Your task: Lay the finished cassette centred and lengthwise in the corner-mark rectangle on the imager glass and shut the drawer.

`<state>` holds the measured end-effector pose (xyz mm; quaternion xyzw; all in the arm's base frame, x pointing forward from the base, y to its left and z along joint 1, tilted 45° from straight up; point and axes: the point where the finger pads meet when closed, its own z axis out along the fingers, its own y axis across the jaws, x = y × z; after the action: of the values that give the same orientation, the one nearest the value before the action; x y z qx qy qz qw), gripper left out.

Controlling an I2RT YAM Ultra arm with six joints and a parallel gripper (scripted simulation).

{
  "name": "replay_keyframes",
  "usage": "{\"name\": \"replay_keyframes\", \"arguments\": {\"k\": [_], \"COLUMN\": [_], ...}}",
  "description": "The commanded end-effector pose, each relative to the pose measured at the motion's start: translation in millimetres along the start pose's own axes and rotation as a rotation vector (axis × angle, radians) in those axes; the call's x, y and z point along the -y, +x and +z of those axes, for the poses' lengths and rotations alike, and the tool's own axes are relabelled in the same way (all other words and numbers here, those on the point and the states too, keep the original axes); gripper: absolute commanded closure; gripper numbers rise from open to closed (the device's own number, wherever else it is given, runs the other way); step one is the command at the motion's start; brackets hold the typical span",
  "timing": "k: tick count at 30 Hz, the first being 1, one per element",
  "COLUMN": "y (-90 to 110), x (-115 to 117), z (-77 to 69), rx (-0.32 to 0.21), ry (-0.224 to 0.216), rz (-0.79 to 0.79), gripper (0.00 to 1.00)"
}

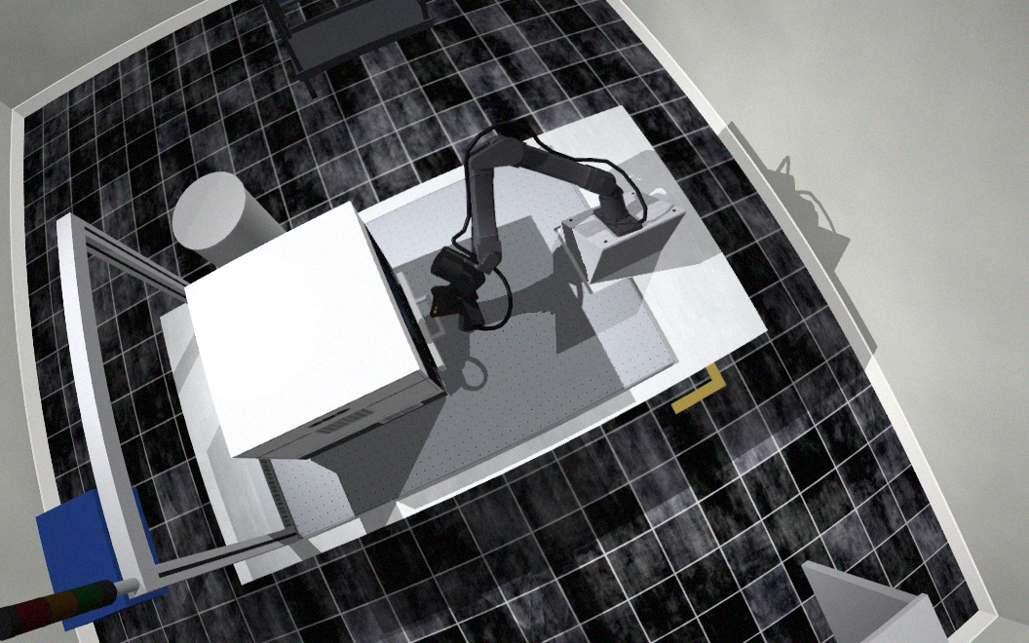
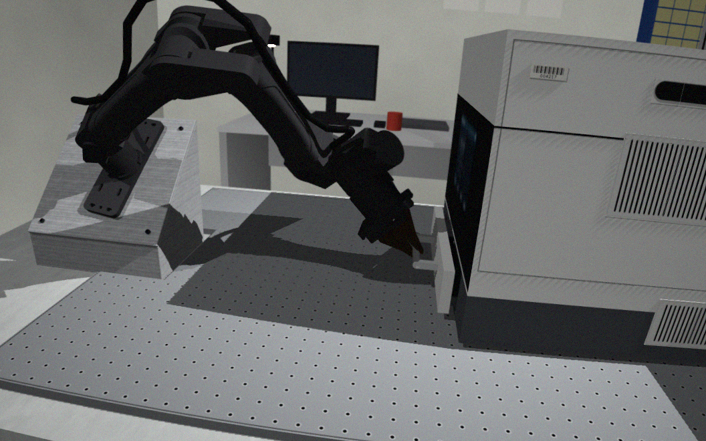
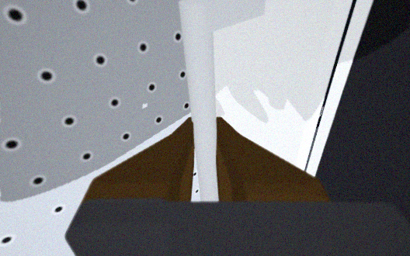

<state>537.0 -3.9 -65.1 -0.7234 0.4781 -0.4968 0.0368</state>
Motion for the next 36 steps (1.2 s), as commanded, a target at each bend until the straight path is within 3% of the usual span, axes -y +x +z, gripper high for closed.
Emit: {"name": "replay_keyframes", "arguments": {"k": [1,36], "y": [-10.8,-6.9], "x": [-8.6,-3.3], "z": [0.1,3.8], "rx": [0.029,0.021], "ry": [0.008,0.020], "rz": [-0.073,-0.064], "gripper": [1.00,1.00]}}
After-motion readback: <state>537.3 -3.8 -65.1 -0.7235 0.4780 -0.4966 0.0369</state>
